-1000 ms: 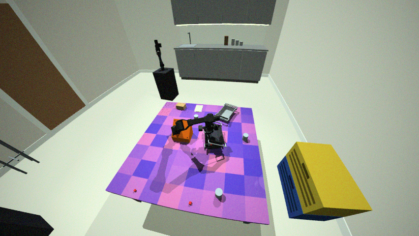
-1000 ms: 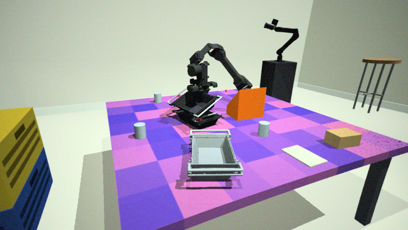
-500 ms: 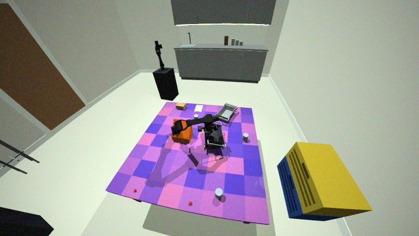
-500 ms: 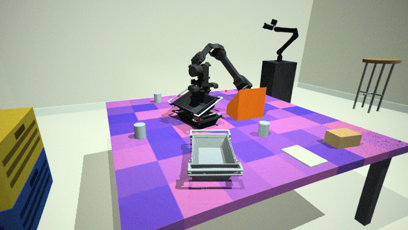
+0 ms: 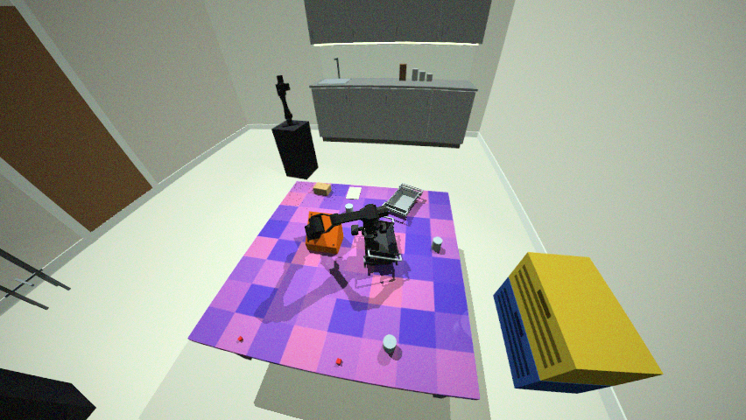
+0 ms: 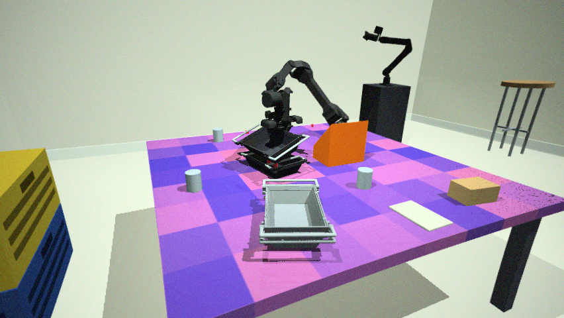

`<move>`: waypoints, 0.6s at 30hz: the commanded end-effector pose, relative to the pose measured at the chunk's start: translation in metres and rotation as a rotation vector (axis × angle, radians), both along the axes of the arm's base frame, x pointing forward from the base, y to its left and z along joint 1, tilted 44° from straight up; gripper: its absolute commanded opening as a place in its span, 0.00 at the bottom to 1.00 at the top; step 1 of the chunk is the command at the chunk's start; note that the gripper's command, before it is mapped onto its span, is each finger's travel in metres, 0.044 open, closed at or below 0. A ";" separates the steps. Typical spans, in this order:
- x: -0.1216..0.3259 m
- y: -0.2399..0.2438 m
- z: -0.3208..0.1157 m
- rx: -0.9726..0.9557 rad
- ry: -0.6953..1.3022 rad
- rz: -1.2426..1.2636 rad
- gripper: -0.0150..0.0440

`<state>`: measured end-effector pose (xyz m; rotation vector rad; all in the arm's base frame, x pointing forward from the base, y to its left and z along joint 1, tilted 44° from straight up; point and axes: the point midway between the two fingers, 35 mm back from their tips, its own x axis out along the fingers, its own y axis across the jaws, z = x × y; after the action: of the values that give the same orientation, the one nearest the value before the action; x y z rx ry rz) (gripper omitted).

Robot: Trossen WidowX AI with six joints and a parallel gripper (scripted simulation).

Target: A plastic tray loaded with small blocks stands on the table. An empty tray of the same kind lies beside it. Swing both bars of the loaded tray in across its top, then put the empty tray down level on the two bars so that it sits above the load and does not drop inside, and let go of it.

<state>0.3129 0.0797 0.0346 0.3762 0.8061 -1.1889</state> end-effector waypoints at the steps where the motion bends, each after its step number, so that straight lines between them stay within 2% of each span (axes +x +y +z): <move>1: -0.003 -0.005 -0.002 -0.005 0.012 -0.006 0.25; 18: -0.006 -0.011 -0.006 -0.005 0.012 -0.006 0.25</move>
<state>0.3102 0.0752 0.0308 0.3771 0.8045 -1.1819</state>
